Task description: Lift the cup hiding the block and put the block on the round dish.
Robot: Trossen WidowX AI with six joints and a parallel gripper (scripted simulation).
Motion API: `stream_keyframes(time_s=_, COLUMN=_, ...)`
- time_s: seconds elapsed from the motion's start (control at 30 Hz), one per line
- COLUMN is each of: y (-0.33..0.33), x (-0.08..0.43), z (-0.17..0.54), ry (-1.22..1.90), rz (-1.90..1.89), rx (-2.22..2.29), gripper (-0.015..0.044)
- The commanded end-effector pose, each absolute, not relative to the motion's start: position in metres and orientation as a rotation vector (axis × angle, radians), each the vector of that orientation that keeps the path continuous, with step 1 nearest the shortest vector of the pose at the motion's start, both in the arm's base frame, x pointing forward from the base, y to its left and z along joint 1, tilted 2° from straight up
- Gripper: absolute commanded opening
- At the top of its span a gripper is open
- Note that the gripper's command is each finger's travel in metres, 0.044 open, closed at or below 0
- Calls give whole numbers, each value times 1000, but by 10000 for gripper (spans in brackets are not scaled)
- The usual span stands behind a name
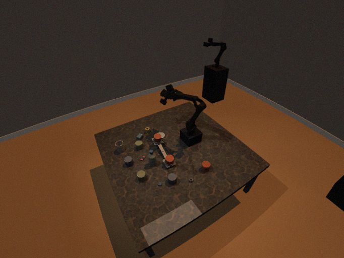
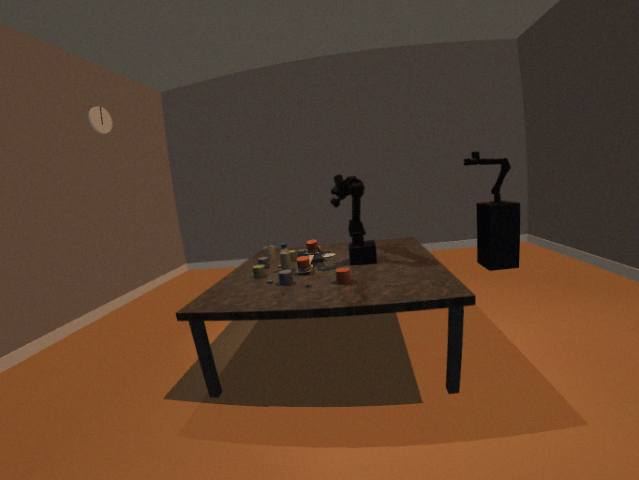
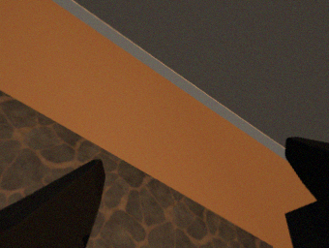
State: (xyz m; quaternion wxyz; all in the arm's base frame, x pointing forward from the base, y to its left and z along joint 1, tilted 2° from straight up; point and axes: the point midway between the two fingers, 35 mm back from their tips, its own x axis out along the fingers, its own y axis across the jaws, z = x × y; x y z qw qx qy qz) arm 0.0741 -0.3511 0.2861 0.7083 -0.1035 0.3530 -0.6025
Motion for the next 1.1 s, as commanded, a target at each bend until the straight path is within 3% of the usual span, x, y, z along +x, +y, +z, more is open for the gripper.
stream_keyframes(time_s=0.0, y=-321, x=115, z=275, ry=740, rz=-1209, rx=-196, gripper=440)
stream_keyframes(time_s=0.53, y=-165, x=215, z=231, ry=650, rz=-679, rx=-72, gripper=440)
stream_keyframes(time_s=1.07, y=-8, x=201, z=174, ry=717, rz=-138, rx=35, gripper=440)
